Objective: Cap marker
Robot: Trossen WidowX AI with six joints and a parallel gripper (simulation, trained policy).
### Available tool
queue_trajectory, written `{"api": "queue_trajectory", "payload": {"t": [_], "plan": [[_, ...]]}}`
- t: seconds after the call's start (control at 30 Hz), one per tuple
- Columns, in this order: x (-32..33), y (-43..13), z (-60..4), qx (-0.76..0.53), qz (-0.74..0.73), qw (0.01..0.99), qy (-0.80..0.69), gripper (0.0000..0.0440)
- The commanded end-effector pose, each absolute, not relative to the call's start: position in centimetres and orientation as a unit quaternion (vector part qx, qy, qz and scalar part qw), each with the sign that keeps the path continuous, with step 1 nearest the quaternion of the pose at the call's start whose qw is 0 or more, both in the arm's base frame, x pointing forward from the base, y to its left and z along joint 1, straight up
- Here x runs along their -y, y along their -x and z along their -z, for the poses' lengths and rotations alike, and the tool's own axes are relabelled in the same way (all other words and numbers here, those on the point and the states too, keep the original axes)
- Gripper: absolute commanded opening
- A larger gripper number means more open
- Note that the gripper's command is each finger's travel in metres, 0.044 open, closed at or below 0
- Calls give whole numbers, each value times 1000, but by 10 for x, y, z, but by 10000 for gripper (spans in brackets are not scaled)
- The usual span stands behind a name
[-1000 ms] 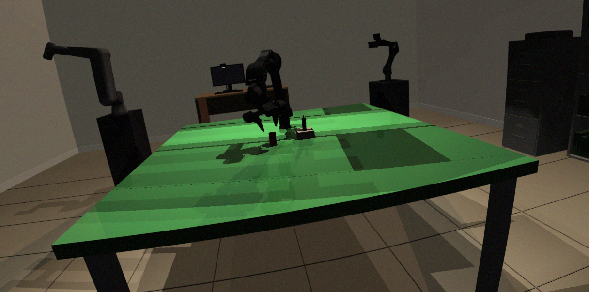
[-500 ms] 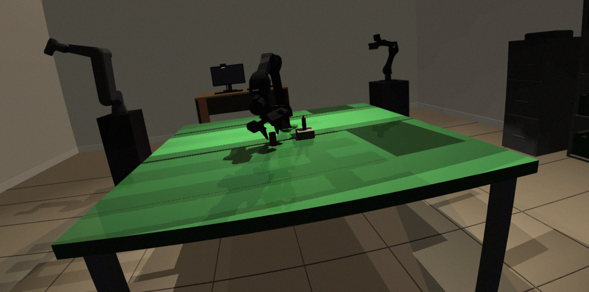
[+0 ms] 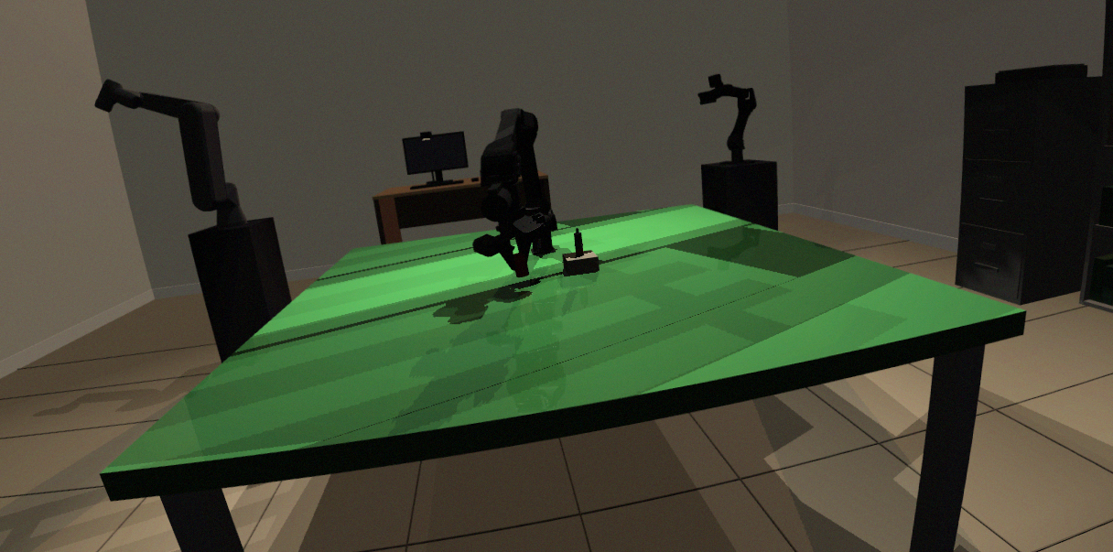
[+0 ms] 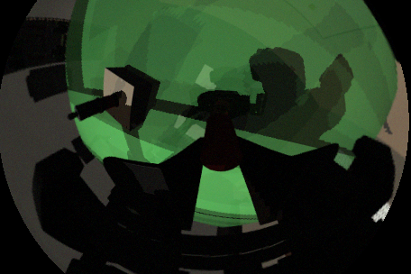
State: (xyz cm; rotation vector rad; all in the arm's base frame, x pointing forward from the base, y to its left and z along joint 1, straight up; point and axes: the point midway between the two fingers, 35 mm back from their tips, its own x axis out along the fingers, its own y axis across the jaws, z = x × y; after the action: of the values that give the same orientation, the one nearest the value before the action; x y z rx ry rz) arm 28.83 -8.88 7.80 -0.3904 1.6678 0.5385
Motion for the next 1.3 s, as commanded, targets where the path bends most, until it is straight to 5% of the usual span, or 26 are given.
{"api": "queue_trajectory", "payload": {"t": [0.0, 1.27], "plan": [[87, -292, -90, -717, -234, 629, 190, 92], [-43, -252, -173, -674, -313, 609, 276, 42]]}}
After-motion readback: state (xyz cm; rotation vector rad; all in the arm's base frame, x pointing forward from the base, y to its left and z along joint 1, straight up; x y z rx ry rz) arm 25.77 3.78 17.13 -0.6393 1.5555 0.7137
